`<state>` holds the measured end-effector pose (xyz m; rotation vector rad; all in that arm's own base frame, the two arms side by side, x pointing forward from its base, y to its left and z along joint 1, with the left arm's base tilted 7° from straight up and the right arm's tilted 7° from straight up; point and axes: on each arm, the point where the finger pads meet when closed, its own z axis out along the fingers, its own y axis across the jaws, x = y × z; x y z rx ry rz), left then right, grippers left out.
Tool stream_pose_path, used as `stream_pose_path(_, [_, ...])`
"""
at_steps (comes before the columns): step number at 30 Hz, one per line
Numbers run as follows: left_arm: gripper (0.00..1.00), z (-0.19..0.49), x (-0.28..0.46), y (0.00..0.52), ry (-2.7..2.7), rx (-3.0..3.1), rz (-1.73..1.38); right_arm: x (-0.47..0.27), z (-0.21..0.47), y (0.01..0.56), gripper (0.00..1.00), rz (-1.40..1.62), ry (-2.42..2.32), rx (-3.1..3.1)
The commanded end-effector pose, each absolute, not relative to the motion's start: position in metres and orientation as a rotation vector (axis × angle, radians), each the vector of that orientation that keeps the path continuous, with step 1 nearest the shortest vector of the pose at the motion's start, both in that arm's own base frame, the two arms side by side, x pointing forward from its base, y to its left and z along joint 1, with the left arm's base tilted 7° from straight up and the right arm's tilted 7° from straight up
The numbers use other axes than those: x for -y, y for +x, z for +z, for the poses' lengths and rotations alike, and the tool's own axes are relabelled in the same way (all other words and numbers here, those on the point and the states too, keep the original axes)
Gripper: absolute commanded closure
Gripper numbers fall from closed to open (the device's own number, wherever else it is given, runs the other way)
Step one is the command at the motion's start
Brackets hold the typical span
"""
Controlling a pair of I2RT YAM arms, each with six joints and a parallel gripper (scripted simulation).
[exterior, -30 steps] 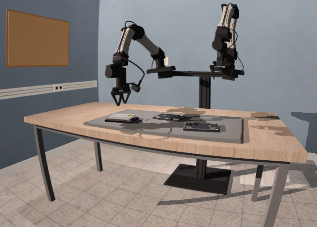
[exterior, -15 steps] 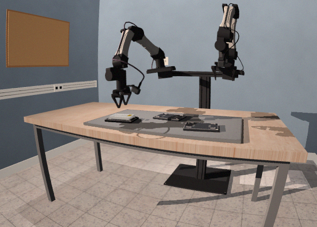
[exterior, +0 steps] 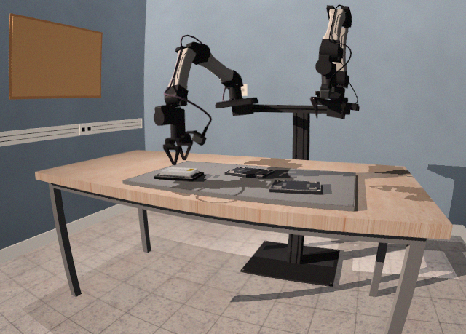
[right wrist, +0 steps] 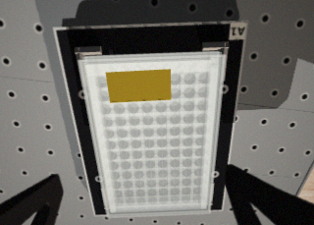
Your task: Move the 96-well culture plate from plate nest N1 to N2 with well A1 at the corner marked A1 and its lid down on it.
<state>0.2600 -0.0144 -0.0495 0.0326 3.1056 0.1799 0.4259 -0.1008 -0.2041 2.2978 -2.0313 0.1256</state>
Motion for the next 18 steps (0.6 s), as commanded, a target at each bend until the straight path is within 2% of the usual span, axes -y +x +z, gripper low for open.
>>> stream_pose_path(1, [0.00, -0.047, 0.017, 0.266, 0.049, -3.088, 0.173, 0.102, -0.209, 0.438, 0.00, 0.168, 2.320, 2.027])
stream_pose_path(18, [0.00, -0.047, 0.017, 0.266, 0.049, -3.088, 0.173, 0.108, -0.234, 0.438, 0.00, 0.166, 2.313, 2.036])
